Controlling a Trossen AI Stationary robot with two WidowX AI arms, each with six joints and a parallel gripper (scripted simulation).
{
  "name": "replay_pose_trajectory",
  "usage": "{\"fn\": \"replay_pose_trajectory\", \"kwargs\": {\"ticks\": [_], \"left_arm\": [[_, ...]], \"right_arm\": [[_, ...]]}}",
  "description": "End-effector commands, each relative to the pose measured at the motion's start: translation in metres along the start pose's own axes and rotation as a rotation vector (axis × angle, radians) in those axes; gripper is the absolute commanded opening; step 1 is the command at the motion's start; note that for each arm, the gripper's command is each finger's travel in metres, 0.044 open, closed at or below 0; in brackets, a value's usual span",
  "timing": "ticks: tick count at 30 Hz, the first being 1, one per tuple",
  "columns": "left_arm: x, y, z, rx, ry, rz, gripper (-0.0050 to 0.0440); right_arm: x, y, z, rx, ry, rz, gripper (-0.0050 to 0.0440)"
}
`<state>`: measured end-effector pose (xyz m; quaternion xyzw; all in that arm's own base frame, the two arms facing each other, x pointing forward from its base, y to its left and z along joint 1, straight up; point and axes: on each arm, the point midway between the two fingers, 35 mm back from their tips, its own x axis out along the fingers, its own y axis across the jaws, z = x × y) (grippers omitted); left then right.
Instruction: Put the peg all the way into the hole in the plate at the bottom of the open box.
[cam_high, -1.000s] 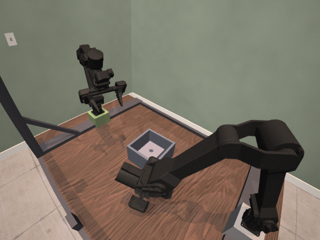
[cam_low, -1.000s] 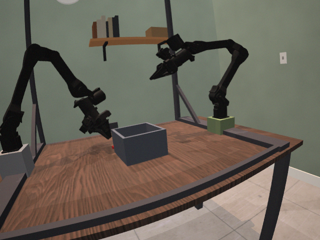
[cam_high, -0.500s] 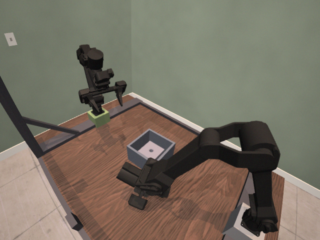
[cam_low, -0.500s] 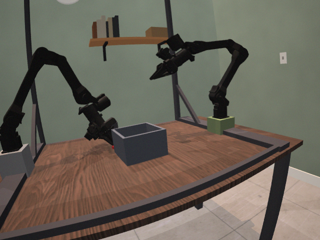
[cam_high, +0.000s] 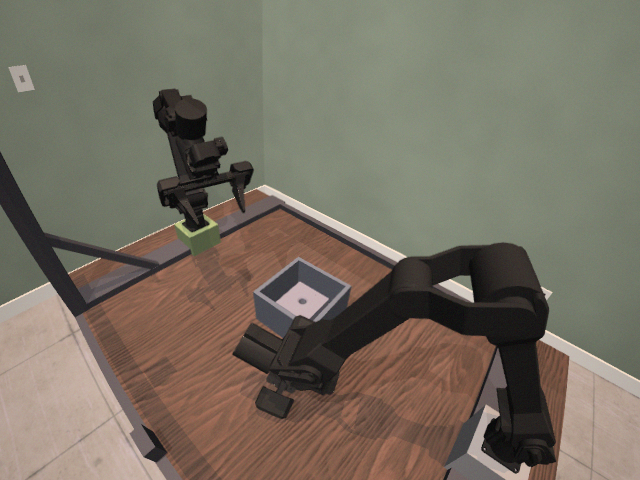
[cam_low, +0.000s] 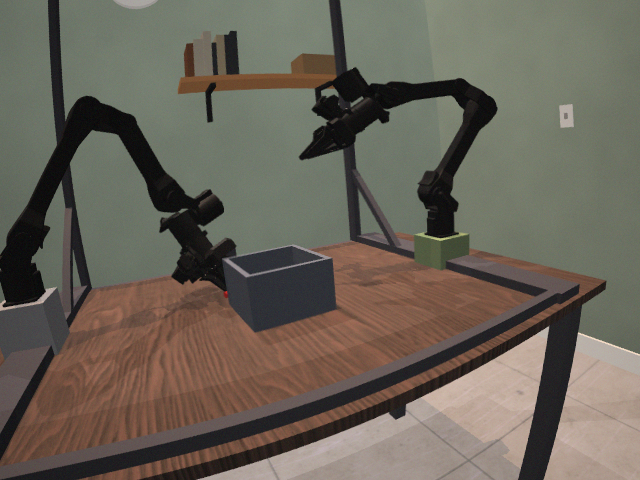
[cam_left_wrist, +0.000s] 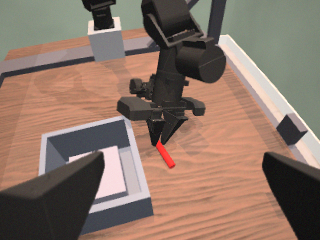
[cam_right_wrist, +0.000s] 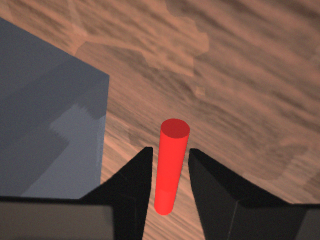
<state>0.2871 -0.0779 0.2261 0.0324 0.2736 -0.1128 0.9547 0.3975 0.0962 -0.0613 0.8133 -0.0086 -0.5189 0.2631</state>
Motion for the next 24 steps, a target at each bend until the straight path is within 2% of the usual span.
{"fn": "replay_pose_trajectory", "kwargs": {"ticks": [1,3,4,9,13,15,16,17,24], "left_arm": [[-0.004,0.000,0.006,-0.001,-0.020,-0.001,0.0440],[-0.004,0.000,0.006,-0.001,-0.020,-0.001,0.0440],[-0.004,0.000,0.006,-0.001,-0.020,-0.001,0.0440],[-0.004,0.000,0.006,-0.001,-0.020,-0.001,0.0440],[-0.004,0.000,0.006,-0.001,-0.020,-0.001,0.0440],[-0.004,0.000,0.006,-0.001,-0.020,-0.001,0.0440],[-0.004,0.000,0.006,-0.001,-0.020,-0.001,0.0440],[-0.004,0.000,0.006,-0.001,-0.020,-0.001,0.0440],[-0.004,0.000,0.006,-0.001,-0.020,-0.001,0.0440]], "right_arm": [[-0.005,0.003,-0.007,0.009,0.021,0.001,0.0071],[-0.005,0.003,-0.007,0.009,0.021,0.001,0.0071],[-0.005,0.003,-0.007,0.009,0.021,0.001,0.0051],[-0.005,0.003,-0.007,0.009,0.021,0.001,0.0044],[-0.005,0.003,-0.007,0.009,0.021,0.001,0.0000],[-0.005,0.003,-0.007,0.009,0.021,0.001,-0.0001],[-0.005,0.003,-0.007,0.009,0.021,0.001,0.0024],[-0.006,0.004,-0.007,0.006,0.018,0.001,0.0024],[-0.042,0.023,-0.026,0.018,0.041,0.002,0.0024]]}}
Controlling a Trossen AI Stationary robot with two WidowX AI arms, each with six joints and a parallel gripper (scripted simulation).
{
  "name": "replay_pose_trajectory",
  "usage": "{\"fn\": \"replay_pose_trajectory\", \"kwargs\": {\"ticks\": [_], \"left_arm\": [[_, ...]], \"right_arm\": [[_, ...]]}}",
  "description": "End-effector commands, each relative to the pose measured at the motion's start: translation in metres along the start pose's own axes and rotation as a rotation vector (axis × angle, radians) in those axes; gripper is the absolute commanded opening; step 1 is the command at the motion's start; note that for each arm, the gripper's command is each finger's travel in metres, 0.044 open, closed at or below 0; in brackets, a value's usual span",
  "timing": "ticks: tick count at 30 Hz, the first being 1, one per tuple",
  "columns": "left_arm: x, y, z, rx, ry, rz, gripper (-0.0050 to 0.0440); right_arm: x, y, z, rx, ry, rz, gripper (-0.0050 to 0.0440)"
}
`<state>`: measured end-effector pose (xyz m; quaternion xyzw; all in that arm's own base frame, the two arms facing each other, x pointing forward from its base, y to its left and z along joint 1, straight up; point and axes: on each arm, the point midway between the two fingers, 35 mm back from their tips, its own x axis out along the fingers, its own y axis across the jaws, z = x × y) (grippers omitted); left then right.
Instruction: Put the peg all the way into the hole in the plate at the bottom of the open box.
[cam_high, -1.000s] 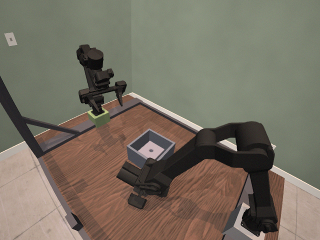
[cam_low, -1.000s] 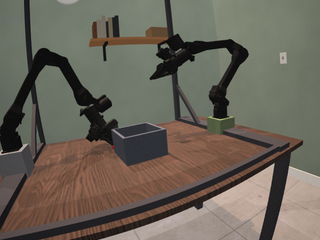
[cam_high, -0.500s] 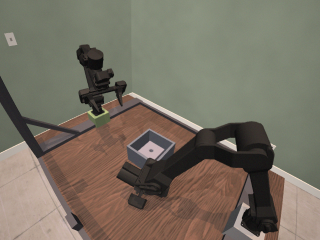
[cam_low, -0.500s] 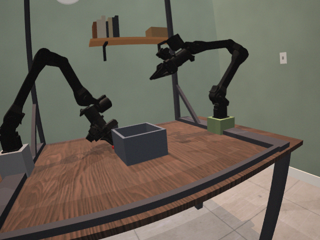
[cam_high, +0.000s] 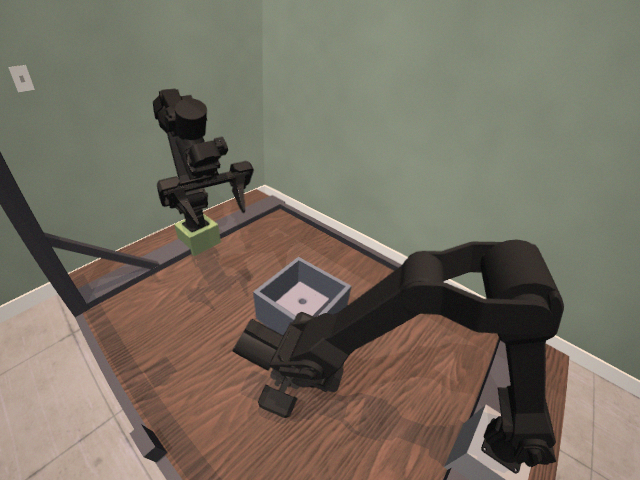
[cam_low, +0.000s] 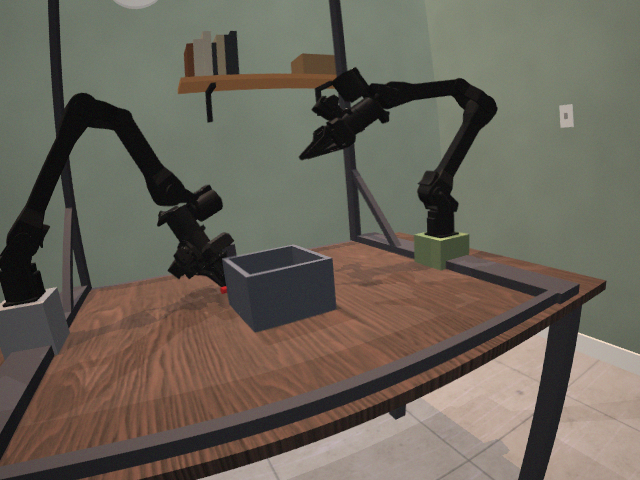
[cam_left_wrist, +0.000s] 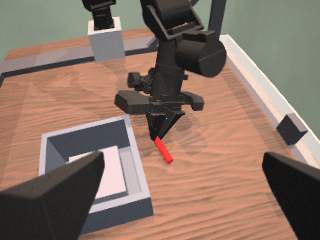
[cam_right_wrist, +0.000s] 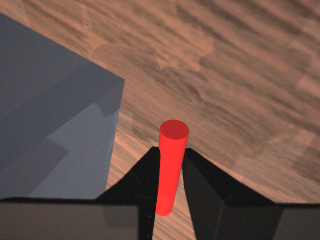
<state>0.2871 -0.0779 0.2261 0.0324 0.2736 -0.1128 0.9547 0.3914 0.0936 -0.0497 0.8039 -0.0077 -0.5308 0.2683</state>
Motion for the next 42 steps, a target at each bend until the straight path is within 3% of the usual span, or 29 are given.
{"fn": "replay_pose_trajectory", "kwargs": {"ticks": [1,8,10,19,24,31,36,42], "left_arm": [[-0.004,0.000,0.006,-0.001,-0.020,-0.001,0.0440],[-0.004,0.000,0.006,-0.001,-0.020,-0.001,0.0440],[-0.004,0.000,0.006,-0.001,-0.020,-0.001,0.0440],[-0.004,0.000,0.006,-0.001,-0.020,-0.001,0.0440],[-0.004,0.000,0.006,-0.001,-0.020,-0.001,0.0440],[-0.004,0.000,0.006,-0.001,-0.020,-0.001,0.0440],[-0.004,0.000,0.006,-0.001,-0.020,-0.001,0.0440],[-0.004,0.000,0.006,-0.001,-0.020,-0.001,0.0440]], "right_arm": [[-0.031,0.018,-0.028,0.032,0.069,0.004,0.0024],[-0.045,0.022,-0.033,0.036,0.072,0.004,0.0024],[-0.038,0.017,-0.022,-0.032,0.048,0.026,0.0024],[-0.046,0.010,-0.024,-0.326,0.090,0.162,0.0024],[-0.059,0.005,-0.030,-0.601,0.144,0.300,0.0024],[-0.064,-0.002,-0.026,-0.882,0.155,0.410,0.0024],[-0.064,-0.006,-0.019,-1.017,0.145,0.446,0.0024],[-0.054,-0.019,-0.002,-1.342,0.124,0.493,0.0024]]}}
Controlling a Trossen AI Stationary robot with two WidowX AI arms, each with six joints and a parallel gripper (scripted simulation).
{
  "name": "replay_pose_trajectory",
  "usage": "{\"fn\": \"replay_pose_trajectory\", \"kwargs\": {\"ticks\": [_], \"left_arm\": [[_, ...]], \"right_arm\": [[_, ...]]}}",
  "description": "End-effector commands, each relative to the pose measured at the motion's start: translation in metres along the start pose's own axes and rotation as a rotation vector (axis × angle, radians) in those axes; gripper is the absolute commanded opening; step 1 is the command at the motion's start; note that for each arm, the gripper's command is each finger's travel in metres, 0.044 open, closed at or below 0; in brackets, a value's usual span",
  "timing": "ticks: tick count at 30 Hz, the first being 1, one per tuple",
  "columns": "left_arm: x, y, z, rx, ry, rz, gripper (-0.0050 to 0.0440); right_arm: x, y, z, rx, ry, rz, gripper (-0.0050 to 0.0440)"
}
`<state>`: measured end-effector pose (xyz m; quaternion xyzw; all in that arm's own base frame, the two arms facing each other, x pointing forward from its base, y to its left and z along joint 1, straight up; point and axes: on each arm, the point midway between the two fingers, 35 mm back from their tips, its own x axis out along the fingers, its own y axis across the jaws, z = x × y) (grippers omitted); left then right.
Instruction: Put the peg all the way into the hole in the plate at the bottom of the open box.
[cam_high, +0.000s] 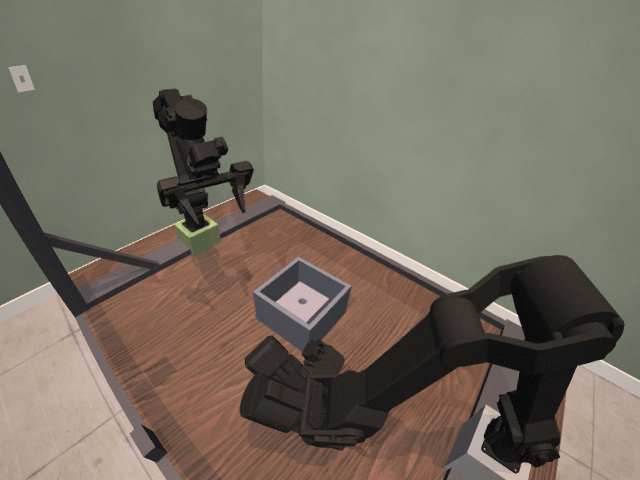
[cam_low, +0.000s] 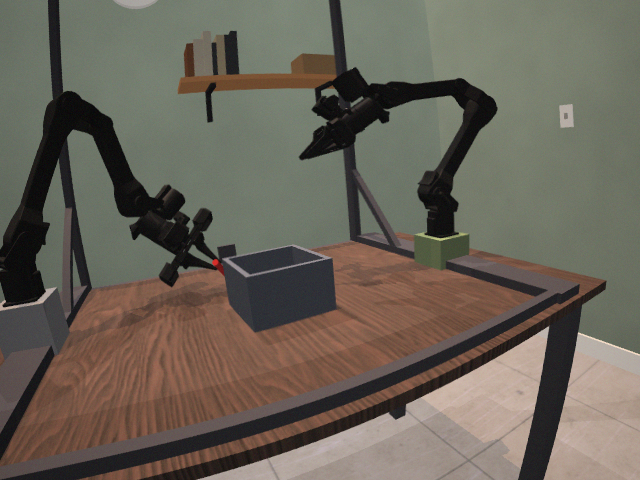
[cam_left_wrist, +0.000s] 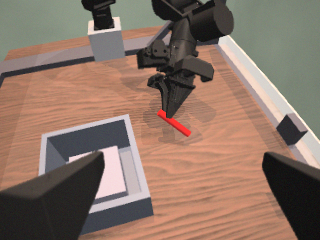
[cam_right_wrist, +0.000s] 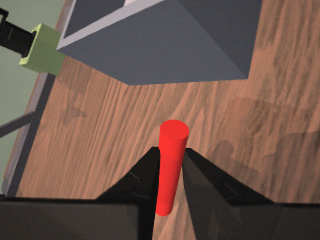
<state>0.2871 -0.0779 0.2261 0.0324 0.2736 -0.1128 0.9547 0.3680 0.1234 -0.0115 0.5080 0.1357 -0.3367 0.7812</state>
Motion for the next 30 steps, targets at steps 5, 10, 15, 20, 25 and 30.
{"fn": "replay_pose_trajectory", "kwargs": {"ticks": [5,10,15,20,25,30], "left_arm": [[-0.004,0.000,0.006,-0.001,-0.020,-0.001,0.0440],[-0.004,0.000,0.006,-0.001,-0.020,-0.001,0.0440],[-0.004,0.000,0.006,-0.001,-0.020,-0.001,0.0440],[-0.004,0.000,0.006,-0.001,-0.020,-0.001,0.0440],[-0.004,0.000,0.006,-0.001,-0.020,-0.001,0.0440],[-0.004,0.000,0.006,-0.001,-0.020,-0.001,0.0440]], "right_arm": [[-0.003,-0.013,-0.006,-0.343,0.066,0.087,0.0024],[-0.006,-0.016,-0.011,-0.511,0.101,0.137,0.0024],[-0.009,-0.011,-0.016,-0.703,0.137,0.231,0.0024],[-0.017,0.003,-0.021,-0.887,0.171,0.373,0.0024],[-0.034,0.032,-0.023,-1.051,0.146,0.570,0.0024],[-0.042,0.047,-0.022,-1.177,0.109,0.681,0.0024]]}}
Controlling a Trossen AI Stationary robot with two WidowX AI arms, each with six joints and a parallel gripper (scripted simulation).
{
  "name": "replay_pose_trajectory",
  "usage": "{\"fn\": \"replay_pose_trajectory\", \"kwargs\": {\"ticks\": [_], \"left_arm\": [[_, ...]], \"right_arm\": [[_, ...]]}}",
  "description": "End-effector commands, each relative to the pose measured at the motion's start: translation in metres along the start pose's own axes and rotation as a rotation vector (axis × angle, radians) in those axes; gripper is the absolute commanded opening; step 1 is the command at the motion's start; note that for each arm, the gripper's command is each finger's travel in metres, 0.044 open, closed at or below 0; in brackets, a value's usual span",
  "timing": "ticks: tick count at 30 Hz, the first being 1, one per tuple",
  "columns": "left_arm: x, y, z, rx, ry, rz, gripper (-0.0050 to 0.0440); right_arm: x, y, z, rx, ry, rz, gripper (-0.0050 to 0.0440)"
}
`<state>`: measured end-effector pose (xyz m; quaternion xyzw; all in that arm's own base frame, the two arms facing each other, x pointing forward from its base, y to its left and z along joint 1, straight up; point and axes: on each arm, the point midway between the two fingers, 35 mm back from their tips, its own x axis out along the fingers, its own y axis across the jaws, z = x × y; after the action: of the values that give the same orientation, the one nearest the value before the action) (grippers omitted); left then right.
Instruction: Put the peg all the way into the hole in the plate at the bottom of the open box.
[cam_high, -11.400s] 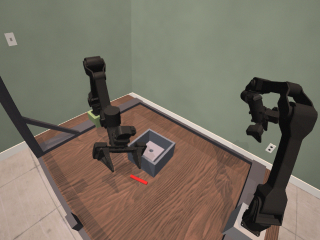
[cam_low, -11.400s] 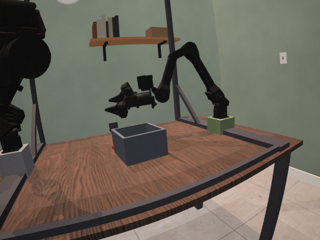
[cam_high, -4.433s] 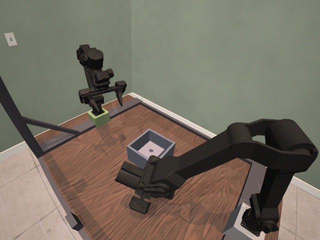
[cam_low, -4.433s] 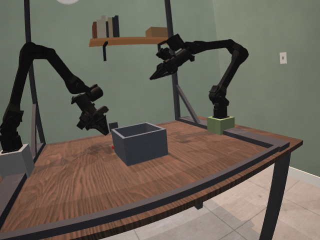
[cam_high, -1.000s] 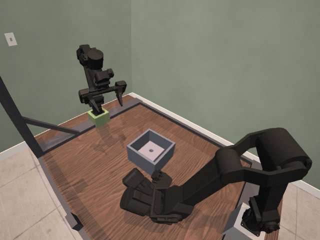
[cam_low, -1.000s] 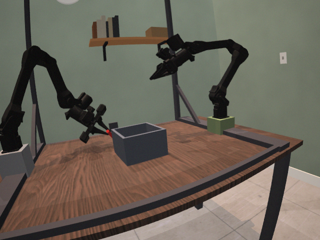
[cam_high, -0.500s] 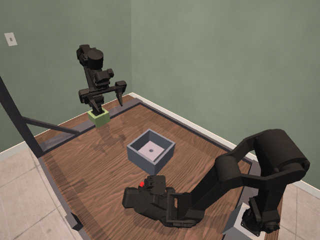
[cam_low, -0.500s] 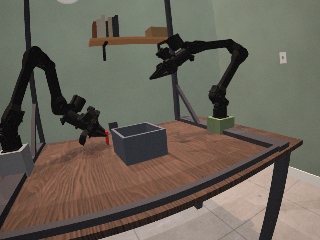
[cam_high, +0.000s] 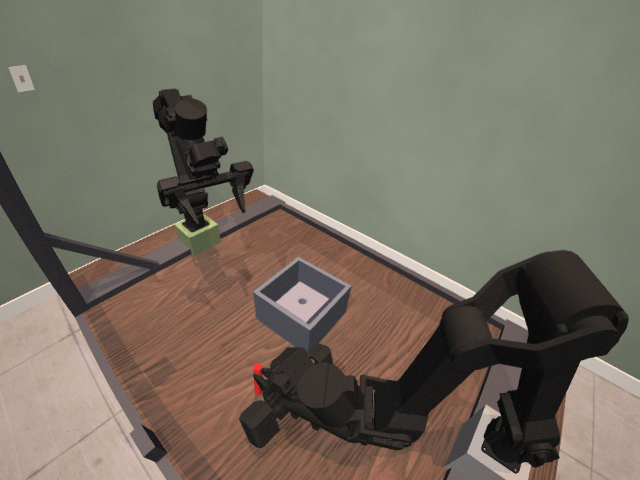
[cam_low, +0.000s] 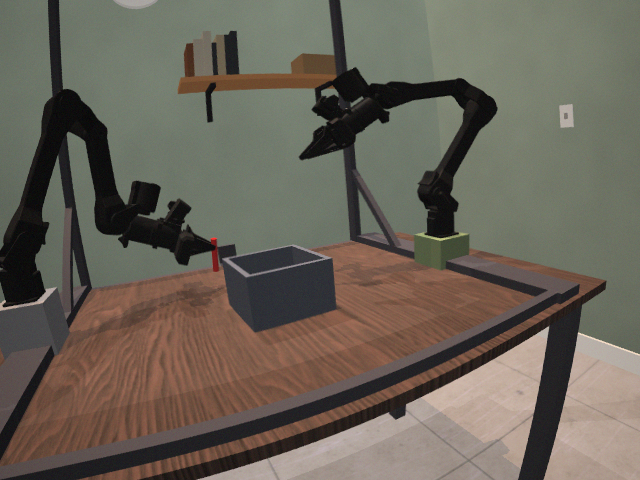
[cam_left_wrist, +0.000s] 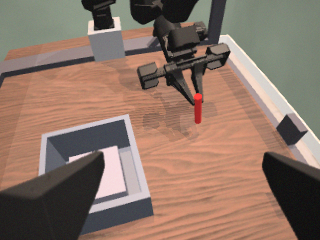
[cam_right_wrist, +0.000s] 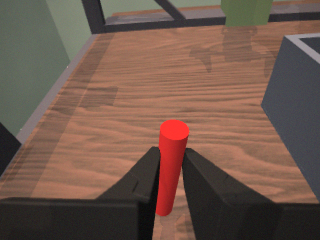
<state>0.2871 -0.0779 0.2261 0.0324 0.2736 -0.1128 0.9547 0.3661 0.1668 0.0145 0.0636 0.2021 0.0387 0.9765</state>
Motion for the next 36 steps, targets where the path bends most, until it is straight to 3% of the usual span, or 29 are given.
{"fn": "replay_pose_trajectory", "kwargs": {"ticks": [1,36], "left_arm": [[-0.004,0.000,0.006,-0.001,-0.020,-0.001,0.0440],[-0.004,0.000,0.006,-0.001,-0.020,-0.001,0.0440]], "right_arm": [[-0.003,0.008,0.021,-0.103,-0.064,0.084,0.0024],[0.017,0.005,-0.023,-0.103,-0.055,0.081,0.0024]]}}
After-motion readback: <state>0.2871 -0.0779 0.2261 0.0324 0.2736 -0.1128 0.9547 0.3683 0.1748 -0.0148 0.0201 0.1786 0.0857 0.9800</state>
